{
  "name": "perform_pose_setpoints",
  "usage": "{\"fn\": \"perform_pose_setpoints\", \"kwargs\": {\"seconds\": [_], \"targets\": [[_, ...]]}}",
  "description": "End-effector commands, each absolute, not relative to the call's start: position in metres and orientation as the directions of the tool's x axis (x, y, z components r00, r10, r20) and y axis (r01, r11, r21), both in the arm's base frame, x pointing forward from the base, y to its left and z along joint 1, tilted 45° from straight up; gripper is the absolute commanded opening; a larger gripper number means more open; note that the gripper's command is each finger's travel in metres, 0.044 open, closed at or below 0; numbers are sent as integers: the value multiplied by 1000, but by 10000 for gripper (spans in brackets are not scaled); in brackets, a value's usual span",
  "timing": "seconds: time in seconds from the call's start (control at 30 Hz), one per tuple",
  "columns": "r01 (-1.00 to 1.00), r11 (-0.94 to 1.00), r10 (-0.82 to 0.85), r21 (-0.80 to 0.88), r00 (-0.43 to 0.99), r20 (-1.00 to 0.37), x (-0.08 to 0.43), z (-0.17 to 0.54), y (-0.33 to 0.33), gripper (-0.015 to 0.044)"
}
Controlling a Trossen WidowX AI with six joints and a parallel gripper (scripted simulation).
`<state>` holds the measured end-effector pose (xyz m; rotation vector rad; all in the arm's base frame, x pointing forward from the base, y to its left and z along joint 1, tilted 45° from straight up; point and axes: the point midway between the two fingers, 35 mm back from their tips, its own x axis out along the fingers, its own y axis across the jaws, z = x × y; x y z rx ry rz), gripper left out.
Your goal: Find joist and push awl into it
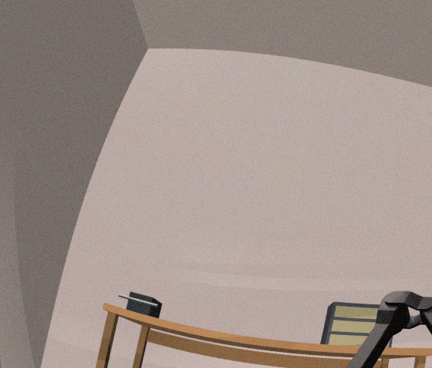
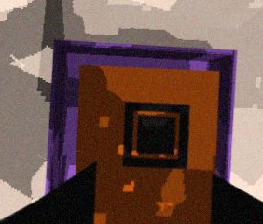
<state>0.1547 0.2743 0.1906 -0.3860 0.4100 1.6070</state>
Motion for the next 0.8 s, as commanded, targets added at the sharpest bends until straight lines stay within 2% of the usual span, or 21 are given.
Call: {"fn": "perform_pose_setpoints", "kwargs": {"seconds": [0.0,0.63,0.77], "targets": [[-998,-58,873,38,-69,-483,154,185,277,0],[-998,-58,875,39,-70,-480,151,170,292,0],[-997,-66,875,36,-76,-477,150,172,292,105]]}}
